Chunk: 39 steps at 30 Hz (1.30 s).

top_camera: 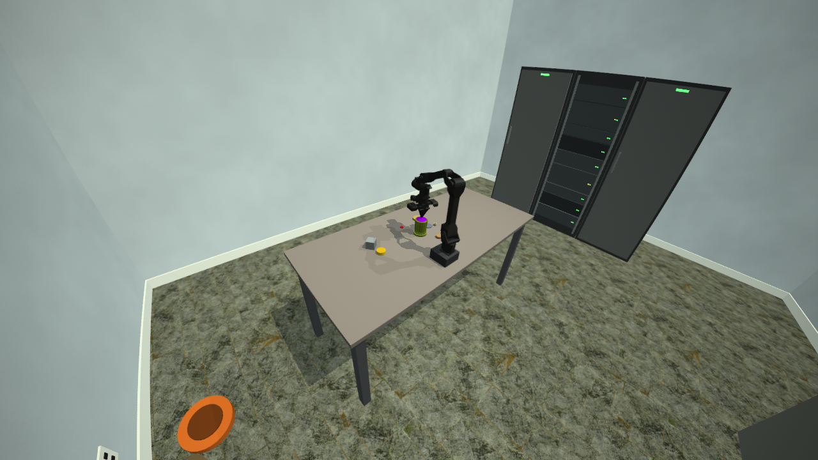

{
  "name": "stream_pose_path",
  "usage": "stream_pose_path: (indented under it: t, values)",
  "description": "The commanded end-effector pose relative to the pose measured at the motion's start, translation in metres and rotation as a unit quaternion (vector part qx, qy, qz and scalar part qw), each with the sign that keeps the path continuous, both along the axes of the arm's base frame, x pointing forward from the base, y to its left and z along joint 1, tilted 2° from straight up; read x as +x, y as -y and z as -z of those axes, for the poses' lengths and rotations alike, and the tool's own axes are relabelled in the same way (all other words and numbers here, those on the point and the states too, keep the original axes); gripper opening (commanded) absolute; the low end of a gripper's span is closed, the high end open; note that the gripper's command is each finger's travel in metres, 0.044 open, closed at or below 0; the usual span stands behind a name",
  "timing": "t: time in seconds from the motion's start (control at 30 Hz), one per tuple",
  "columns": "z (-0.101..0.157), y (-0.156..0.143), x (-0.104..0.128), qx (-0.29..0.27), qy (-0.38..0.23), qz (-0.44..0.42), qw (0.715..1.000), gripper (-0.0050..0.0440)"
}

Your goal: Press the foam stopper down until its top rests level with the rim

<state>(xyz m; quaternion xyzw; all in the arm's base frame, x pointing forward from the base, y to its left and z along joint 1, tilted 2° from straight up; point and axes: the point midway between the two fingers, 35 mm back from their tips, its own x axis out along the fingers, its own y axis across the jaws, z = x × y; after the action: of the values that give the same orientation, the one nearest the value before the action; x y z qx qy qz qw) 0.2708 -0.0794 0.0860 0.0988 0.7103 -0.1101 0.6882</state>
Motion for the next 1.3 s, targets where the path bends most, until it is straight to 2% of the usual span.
stream_pose_path:
  t: [0.0, 1.27]
  values:
    - [0.0021, 0.0011, 0.0015, -0.004, 0.010, -0.001, 1.000, 0.0000]
    - [0.0061, 0.0009, 0.0004, -0.004, 0.009, -0.001, 1.000, 0.0000]
